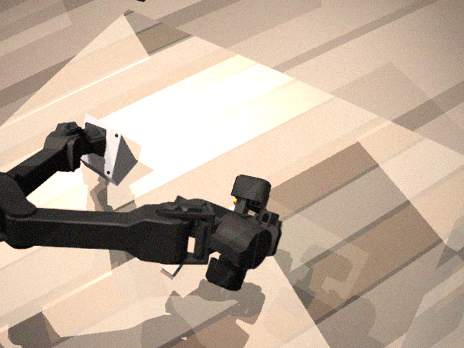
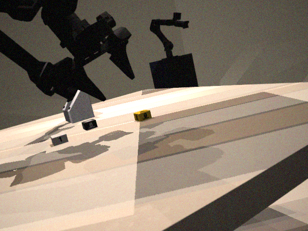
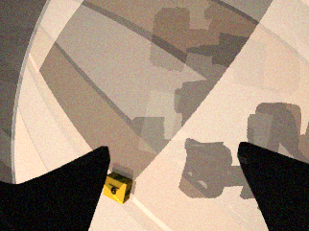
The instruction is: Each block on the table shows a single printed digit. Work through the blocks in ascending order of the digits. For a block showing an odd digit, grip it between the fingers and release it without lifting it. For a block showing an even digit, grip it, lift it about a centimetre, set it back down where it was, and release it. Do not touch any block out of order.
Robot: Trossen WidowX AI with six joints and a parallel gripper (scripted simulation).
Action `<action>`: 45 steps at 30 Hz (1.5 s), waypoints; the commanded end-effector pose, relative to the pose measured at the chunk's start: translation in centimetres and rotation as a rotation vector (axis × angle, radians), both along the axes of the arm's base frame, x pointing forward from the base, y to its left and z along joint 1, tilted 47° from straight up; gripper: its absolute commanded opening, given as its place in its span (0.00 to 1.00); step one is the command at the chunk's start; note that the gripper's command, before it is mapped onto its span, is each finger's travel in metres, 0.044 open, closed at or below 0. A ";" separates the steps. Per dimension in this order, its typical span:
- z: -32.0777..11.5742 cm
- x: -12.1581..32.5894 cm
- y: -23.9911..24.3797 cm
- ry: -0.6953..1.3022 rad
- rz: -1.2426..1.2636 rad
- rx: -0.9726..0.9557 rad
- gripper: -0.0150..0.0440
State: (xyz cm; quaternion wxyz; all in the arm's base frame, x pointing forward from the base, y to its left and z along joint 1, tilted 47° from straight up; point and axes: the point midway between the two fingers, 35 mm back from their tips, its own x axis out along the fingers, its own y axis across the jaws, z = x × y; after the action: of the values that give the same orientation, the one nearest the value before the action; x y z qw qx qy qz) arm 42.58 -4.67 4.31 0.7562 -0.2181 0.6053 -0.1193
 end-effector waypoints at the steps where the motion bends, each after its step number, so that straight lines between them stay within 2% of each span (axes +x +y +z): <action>1: 4.0 -6.4 -1.1 0.081 -0.191 -0.116 0.93; 9: 10.0 -14.1 -2.9 0.140 -0.374 -0.321 0.93; 33: 10.1 -14.2 -2.9 0.140 -0.376 -0.323 0.93; 36: 8.2 -15.0 -0.9 0.141 -0.373 -0.315 0.93; 40: 3.9 -18.5 3.4 0.143 -0.374 -0.317 0.93; 45: 3.3 -19.2 4.0 0.143 -0.375 -0.320 0.93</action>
State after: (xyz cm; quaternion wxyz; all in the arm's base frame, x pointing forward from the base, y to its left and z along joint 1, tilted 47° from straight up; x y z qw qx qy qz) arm 23.95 -0.97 8.13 0.6306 -0.2340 0.6627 -0.3292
